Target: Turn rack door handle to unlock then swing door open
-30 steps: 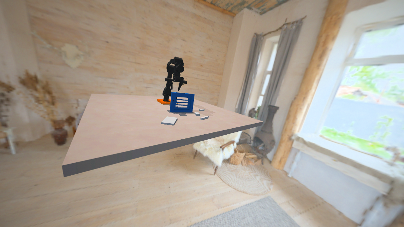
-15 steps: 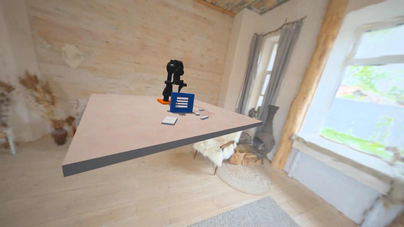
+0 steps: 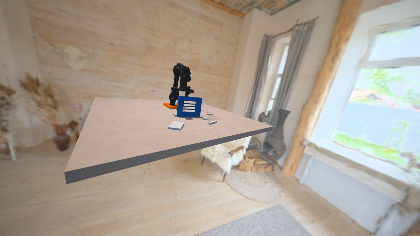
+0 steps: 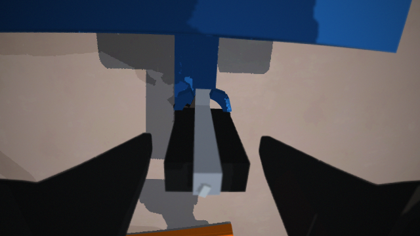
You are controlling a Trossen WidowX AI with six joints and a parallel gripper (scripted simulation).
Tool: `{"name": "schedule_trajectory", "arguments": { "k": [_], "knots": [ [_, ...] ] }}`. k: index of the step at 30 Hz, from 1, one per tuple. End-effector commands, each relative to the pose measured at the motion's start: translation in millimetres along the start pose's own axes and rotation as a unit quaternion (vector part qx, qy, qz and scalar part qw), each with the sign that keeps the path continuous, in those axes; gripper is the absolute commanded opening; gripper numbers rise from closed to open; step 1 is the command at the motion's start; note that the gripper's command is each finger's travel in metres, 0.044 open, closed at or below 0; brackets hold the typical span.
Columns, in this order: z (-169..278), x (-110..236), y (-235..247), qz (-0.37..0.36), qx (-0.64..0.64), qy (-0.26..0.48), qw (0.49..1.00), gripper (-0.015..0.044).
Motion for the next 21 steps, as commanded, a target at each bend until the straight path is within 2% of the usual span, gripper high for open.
{"name": "schedule_trajectory", "arguments": {
  "k": [1, 11, 17, 21],
  "knots": [
    [1.3, -5.9, 0.7, -0.003, -0.002, 0.001, 1.000, 0.0286],
    [2.9, -19.8, 0.6, -0.003, -0.002, 0.001, 1.000, 0.0286],
    [2.9, -19.8, 0.6, -0.003, -0.002, 0.001, 1.000, 0.0129],
    [2.9, -19.8, 0.6, -0.003, -0.002, 0.001, 1.000, 0.0102]
  ]
}}
Point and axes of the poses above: the point midway between the two fingers, 35 mm back from their tips, its own x axis back along the fingers, its own y axis across the jaws, z = x × y, the point moved 1 cm from there along x, back along the fingers, and after that the axes turned 7 degrees about -x, right-handed, at the moved point
